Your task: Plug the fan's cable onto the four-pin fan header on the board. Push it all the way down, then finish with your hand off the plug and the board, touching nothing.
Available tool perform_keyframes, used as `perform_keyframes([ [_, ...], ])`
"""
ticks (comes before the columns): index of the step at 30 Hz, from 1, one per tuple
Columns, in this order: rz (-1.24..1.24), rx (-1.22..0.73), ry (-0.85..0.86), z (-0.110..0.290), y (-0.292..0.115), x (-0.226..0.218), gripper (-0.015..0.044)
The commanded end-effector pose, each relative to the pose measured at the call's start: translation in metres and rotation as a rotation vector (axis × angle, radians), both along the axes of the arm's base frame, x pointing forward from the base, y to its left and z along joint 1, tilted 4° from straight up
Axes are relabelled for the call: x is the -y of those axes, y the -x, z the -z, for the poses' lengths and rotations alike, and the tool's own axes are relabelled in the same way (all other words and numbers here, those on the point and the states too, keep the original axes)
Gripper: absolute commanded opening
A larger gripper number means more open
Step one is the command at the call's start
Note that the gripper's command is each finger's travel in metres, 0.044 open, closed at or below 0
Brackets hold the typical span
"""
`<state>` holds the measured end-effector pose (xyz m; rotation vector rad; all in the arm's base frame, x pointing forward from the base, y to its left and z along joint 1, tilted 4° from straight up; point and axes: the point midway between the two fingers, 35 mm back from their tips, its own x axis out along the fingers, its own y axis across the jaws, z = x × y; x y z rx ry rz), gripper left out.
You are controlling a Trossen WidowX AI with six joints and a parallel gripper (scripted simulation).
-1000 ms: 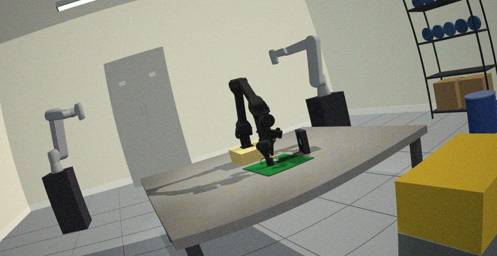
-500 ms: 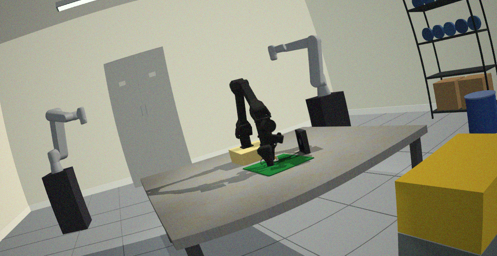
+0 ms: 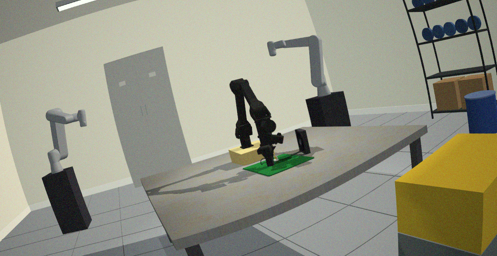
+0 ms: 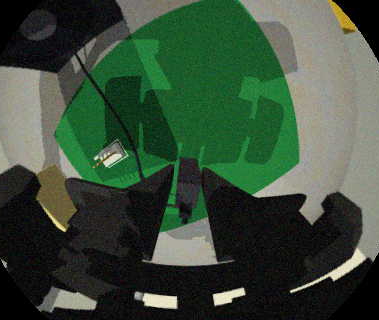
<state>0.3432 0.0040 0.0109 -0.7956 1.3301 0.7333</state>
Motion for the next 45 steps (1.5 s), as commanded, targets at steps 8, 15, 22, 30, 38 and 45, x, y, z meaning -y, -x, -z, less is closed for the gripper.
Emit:
perform_keyframes([
  [8,0.002,0.000,0.002,-0.025,0.001,0.000,0.0000],
  [15,0.005,0.000,0.004,-0.049,0.004,0.000,0.0000],
  [22,0.192,-0.003,-0.016,-0.049,0.017,-0.012,0.0000],
  [30,0.466,-0.008,-0.045,-0.047,0.037,-0.027,0.0000],
  [38,0.739,-0.013,-0.074,-0.044,0.058,-0.040,0.0000],
  [45,0.973,-0.017,-0.097,-0.041,0.076,-0.050,0.0000],
])
